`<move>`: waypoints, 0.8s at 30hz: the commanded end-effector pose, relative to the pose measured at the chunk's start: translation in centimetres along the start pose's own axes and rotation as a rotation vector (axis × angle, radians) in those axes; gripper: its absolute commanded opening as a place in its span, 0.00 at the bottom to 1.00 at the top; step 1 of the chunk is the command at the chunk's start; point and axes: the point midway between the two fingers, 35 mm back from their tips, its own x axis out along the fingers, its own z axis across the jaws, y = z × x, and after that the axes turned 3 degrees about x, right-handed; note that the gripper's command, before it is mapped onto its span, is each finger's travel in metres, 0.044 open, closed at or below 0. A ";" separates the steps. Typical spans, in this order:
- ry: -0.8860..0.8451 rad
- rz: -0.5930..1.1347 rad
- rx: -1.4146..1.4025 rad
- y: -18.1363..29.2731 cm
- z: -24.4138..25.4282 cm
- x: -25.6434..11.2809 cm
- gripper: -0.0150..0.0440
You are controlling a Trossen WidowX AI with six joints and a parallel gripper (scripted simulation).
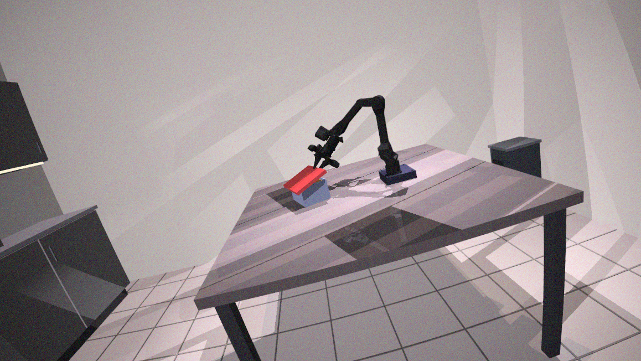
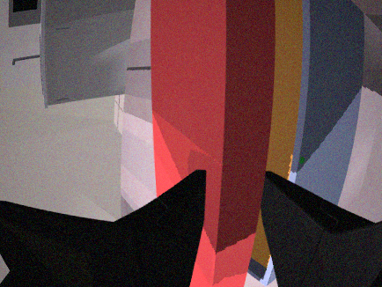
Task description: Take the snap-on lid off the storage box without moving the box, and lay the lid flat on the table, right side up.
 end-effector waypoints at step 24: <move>-0.002 -0.003 0.002 0.2 4.2 -0.8 0.25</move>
